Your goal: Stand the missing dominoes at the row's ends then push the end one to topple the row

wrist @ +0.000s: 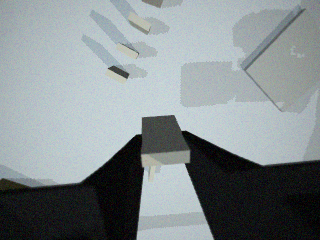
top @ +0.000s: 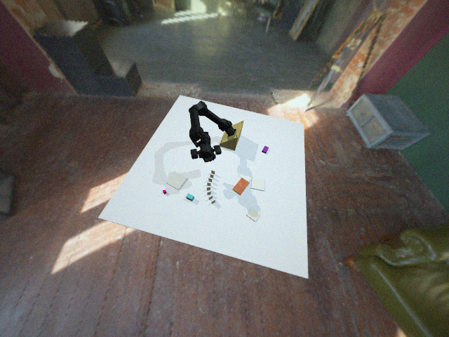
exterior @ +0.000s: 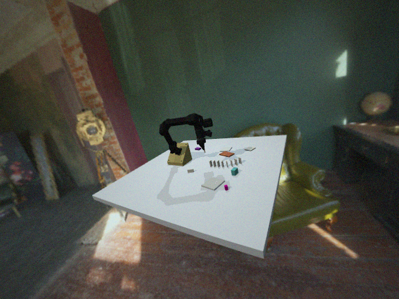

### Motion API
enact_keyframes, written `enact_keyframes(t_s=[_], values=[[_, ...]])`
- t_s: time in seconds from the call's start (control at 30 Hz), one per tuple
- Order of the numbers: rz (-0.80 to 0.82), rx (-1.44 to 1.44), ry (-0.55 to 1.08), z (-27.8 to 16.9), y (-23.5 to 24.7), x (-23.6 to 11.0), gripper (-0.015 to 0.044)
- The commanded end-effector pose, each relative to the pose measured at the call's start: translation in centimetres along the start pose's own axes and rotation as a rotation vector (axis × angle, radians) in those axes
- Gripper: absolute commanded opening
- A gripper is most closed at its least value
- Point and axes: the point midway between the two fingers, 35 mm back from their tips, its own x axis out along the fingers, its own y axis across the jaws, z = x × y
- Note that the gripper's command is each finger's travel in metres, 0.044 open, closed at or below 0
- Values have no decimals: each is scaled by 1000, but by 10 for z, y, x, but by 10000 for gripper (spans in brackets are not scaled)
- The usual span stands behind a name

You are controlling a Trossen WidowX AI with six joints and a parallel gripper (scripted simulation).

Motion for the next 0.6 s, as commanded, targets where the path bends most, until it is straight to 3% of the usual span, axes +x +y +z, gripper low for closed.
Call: enact_keyframes(t_s=[0.0,0.57], values=[[3,534,20,-4,62,7,107],[4,534,19,-3,62,10,107]])
